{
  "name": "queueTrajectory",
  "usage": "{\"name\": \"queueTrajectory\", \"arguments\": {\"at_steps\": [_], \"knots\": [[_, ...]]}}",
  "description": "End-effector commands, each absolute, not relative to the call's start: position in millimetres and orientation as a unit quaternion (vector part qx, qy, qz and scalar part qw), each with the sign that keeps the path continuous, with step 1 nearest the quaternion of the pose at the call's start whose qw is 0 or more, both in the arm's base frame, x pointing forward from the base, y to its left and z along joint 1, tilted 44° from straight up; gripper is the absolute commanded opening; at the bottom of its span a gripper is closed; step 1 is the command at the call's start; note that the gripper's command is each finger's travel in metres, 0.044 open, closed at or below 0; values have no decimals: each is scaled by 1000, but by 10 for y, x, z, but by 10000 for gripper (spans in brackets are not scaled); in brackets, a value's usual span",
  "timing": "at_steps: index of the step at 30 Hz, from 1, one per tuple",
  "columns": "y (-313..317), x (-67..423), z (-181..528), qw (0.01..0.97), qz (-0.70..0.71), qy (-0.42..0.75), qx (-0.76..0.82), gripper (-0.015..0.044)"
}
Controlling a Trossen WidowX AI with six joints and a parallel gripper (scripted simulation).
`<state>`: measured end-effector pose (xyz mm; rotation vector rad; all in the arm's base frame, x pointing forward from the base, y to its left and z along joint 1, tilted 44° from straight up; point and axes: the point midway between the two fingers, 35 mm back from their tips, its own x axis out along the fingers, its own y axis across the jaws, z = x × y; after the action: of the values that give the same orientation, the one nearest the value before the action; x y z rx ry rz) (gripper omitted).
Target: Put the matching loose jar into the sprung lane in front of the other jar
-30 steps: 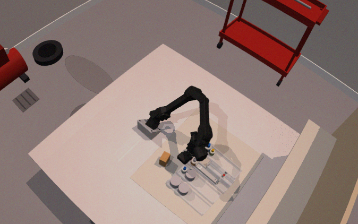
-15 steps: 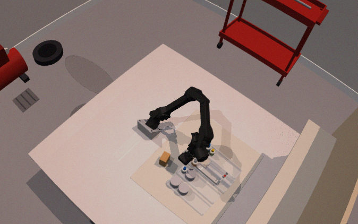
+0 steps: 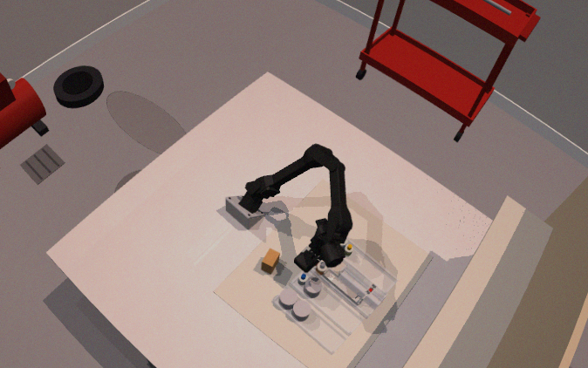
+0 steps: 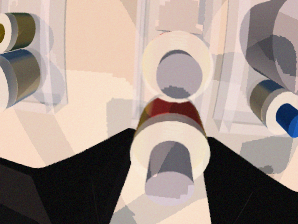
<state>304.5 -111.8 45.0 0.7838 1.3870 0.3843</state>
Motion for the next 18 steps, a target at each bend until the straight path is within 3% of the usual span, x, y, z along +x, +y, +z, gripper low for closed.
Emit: {"name": "queueTrajectory", "arguments": {"at_steps": [1, 18], "knots": [[-1151, 3117, 484, 691, 171, 610, 348, 0], [-1176, 3186, 502, 691, 171, 610, 348, 0]]}}
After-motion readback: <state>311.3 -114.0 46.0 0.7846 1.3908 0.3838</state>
